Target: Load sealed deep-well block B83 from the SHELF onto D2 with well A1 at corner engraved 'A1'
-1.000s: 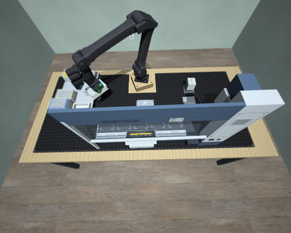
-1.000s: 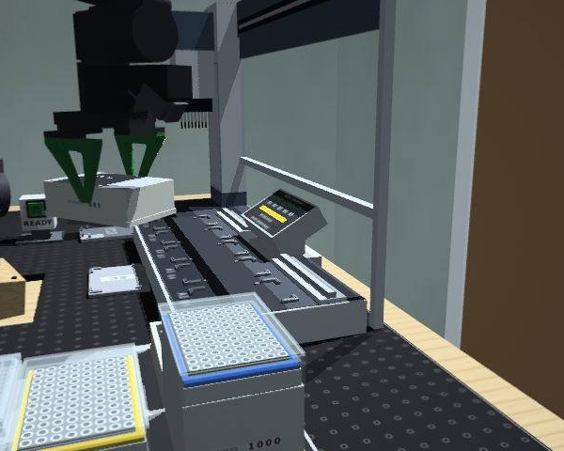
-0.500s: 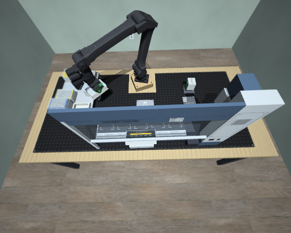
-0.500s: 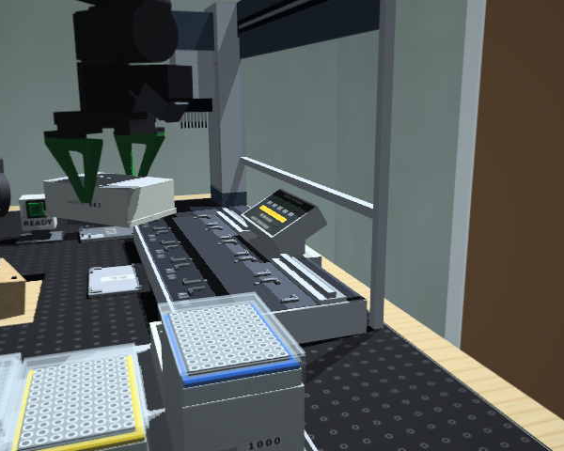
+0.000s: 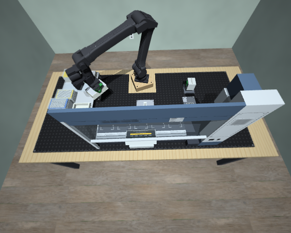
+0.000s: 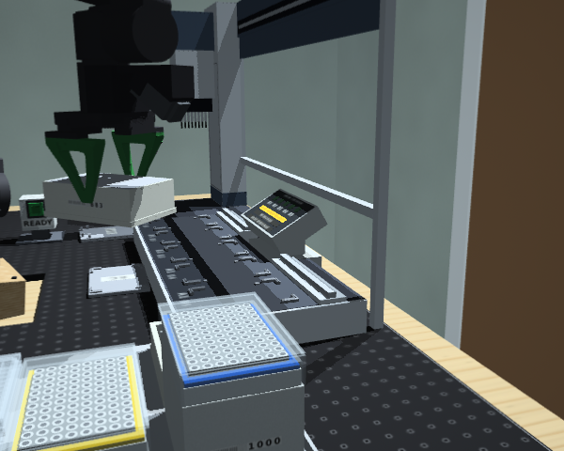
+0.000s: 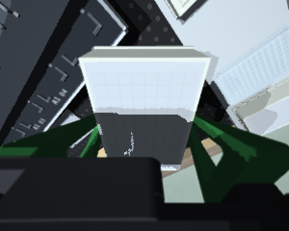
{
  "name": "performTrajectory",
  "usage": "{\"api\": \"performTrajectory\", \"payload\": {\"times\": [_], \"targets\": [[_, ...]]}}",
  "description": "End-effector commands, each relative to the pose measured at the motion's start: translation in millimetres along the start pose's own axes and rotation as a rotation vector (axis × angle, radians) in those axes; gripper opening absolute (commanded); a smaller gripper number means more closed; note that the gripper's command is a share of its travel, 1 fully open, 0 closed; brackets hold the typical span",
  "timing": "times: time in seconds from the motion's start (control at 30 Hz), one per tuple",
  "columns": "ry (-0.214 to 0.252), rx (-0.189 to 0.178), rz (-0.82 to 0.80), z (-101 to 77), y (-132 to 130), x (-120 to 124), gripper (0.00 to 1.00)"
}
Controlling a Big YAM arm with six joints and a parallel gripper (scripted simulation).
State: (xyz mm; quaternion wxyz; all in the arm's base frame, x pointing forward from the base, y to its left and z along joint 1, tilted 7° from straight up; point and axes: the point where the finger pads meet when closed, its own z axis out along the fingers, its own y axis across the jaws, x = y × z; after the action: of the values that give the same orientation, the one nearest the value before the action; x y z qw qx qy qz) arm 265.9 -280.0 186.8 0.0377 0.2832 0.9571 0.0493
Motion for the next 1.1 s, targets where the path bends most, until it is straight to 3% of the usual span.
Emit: {"api": "performTrajectory", "payload": {"times": [0.0,1.07], "targets": [[-0.104,0.033,-0.100,-37.9,-4.3,-26.2,0.00],[-0.092,0.060,-0.660,-37.6,-4.1,-26.0,0.00]]}}
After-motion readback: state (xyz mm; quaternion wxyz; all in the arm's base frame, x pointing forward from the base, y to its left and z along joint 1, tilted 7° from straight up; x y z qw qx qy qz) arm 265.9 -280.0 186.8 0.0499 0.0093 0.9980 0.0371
